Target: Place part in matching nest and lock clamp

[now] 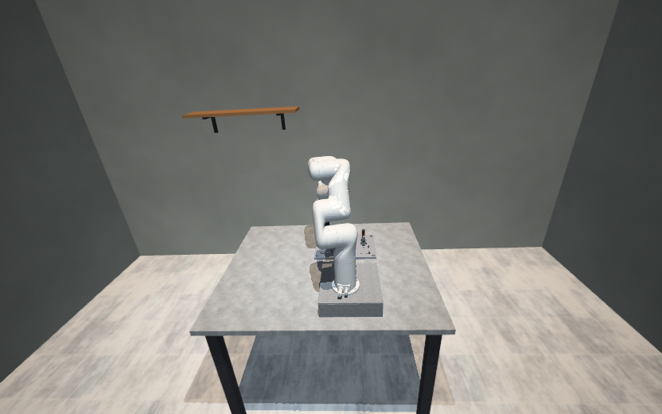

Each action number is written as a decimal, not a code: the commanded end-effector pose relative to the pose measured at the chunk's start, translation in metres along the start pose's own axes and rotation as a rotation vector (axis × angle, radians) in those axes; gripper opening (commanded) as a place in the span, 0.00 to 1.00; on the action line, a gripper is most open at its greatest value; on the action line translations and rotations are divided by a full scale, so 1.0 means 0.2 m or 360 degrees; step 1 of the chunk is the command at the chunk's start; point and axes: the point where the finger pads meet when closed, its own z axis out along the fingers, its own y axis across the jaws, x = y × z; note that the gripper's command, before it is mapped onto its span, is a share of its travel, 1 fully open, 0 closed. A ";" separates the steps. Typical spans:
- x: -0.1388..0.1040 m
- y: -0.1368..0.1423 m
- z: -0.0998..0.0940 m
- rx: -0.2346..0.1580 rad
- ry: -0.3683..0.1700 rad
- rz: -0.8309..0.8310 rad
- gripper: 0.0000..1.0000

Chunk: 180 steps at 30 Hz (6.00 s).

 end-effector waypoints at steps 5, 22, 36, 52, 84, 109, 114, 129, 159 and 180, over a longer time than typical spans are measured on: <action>0.01 0.00 -0.01 0.0002 0.0007 0.0000 0.00; 0.02 0.00 -0.01 0.0002 0.0007 0.0000 0.00; 0.03 0.00 -0.01 0.0002 0.0007 0.0000 0.00; 0.03 0.00 0.04 0.0002 0.0007 0.0000 0.00; 0.03 0.00 0.08 0.0002 0.0007 0.0000 0.00; 0.04 0.00 0.13 0.0002 0.0007 0.0000 0.00; 0.04 0.00 0.13 0.0002 0.0007 0.0000 0.00; 0.04 0.00 0.14 0.0002 0.0007 0.0000 0.00; 0.04 0.00 0.16 0.0002 0.0007 0.0000 0.00; 0.04 0.00 0.15 0.0002 0.0007 0.0000 0.00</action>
